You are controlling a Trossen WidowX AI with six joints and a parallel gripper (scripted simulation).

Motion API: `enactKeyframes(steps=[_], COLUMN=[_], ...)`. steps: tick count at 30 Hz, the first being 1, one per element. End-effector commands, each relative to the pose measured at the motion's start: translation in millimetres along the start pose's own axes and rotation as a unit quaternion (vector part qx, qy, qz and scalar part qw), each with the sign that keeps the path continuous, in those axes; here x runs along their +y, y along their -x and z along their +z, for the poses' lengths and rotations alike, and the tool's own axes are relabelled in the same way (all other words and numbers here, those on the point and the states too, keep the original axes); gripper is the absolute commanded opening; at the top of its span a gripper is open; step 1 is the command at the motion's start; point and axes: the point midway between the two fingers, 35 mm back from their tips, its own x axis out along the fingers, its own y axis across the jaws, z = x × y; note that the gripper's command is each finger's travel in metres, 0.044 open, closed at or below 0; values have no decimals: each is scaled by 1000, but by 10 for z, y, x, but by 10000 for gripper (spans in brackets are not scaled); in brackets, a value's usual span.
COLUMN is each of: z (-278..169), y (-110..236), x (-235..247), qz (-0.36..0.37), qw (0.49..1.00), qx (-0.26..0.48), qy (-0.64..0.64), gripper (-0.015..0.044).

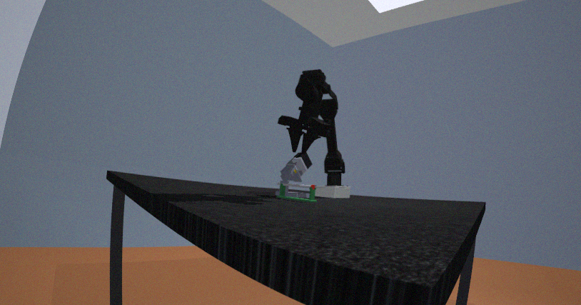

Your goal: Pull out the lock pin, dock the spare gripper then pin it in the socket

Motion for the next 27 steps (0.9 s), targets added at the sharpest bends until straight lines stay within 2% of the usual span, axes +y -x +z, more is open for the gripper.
enactKeyframes(steps=[1,9,22,27], z=[3,21,220,238], y=[-79,-131,-771,-822], x=[-112,-116,-88,-84], qz=[-3,-3,-3,-3], qw=[998,998,998,998], qx=[11,11,11,11], qy=[54,54,54,54], gripper=[180,180,180,180])
